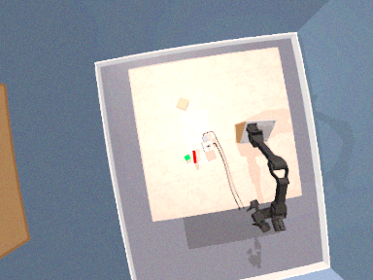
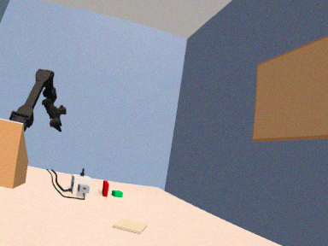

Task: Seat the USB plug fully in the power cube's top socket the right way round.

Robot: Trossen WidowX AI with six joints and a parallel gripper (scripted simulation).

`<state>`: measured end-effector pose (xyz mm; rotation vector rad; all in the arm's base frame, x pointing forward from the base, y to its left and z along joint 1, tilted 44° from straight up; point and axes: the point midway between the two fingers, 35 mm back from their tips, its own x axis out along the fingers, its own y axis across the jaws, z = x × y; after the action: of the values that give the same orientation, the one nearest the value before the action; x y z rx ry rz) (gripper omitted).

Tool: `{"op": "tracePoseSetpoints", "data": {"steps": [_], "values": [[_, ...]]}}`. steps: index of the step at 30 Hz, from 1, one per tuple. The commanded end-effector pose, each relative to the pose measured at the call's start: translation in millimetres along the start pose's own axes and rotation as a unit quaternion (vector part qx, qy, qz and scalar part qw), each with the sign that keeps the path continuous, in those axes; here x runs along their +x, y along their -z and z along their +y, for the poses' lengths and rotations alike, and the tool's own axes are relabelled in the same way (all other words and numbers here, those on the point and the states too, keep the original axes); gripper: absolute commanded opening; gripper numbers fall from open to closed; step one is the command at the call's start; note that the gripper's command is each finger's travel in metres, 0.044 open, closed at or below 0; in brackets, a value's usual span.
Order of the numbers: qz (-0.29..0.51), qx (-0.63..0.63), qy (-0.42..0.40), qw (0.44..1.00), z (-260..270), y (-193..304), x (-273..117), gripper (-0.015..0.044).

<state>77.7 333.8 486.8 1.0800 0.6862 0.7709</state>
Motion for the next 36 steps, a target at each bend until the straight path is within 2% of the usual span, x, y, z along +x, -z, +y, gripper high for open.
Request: {"op": "tracePoseSetpoints", "data": {"steps": [1,6,11,18,26,31,36], "values": [[0.000,-0.002,0.003,1.000,-2.2,-0.1,2.3,0.0426],[0.007,-0.030,0.092,0.995,-68.3,-12.0,57.5,0.0440],[0.015,-0.032,0.175,0.984,-134.3,-36.1,91.0,0.0440],[0.039,0.026,0.301,0.953,-248.1,-80.0,115.8,0.0440],[0.064,0.168,0.410,0.894,-373.2,-128.4,94.4,0.0440],[0.073,0.305,0.444,0.839,-444.1,-150.5,56.0,0.0440],[0.071,0.464,0.432,0.770,-496.2,-160.7,7.5,0.0440]]}}
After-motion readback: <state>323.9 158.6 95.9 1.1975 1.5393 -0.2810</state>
